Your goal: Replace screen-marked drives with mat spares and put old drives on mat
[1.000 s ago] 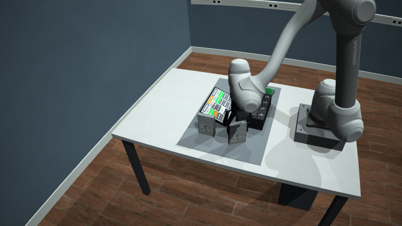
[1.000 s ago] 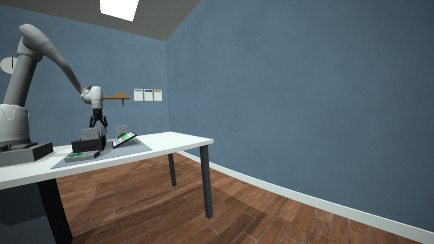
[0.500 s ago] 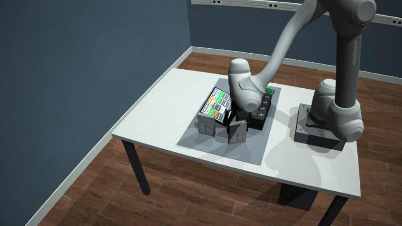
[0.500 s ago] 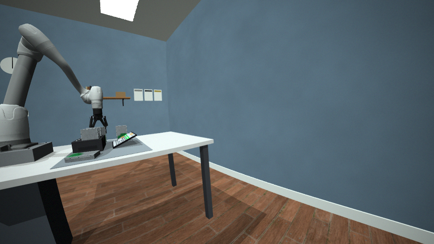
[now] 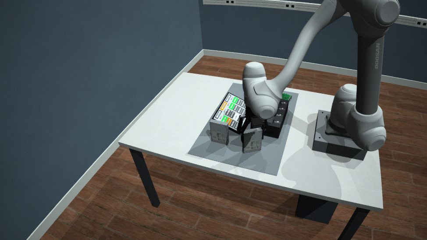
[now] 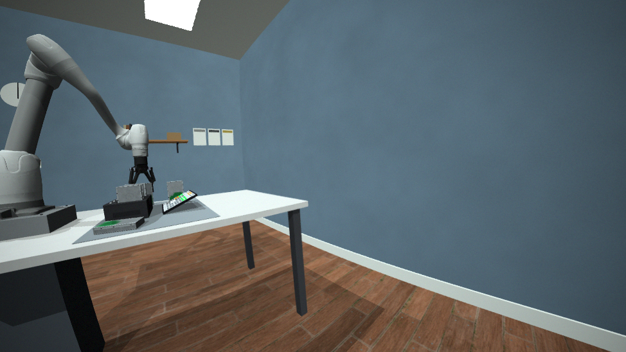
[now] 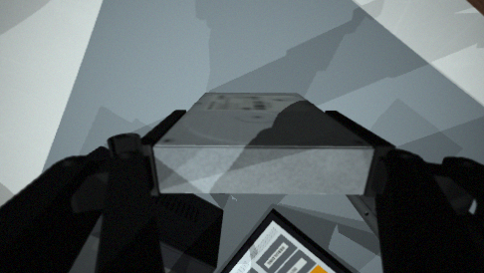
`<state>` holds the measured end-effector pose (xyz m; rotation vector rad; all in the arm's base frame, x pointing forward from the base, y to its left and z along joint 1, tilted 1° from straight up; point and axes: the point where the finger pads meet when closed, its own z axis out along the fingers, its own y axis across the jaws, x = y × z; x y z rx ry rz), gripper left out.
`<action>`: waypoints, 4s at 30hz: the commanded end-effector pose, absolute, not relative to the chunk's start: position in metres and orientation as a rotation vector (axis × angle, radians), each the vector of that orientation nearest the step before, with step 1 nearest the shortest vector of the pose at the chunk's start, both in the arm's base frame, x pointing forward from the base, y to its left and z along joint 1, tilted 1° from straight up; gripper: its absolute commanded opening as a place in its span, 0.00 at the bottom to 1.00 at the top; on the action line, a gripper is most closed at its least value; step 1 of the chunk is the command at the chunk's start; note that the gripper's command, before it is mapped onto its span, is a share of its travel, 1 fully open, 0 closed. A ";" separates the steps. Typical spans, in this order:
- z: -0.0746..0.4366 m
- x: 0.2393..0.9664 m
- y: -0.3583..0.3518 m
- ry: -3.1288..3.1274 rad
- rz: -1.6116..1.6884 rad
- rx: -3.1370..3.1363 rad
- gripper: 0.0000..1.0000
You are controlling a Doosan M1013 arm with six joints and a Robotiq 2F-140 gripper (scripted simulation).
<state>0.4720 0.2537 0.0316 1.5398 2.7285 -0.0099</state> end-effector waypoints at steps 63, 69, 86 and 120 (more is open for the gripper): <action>0.117 0.472 0.255 2.728 -0.008 1.540 0.10; 0.140 0.472 0.255 2.728 -0.008 1.540 0.10; 0.189 0.472 0.255 2.728 -0.008 1.540 0.10; 0.213 0.472 0.255 2.727 -0.008 1.542 0.10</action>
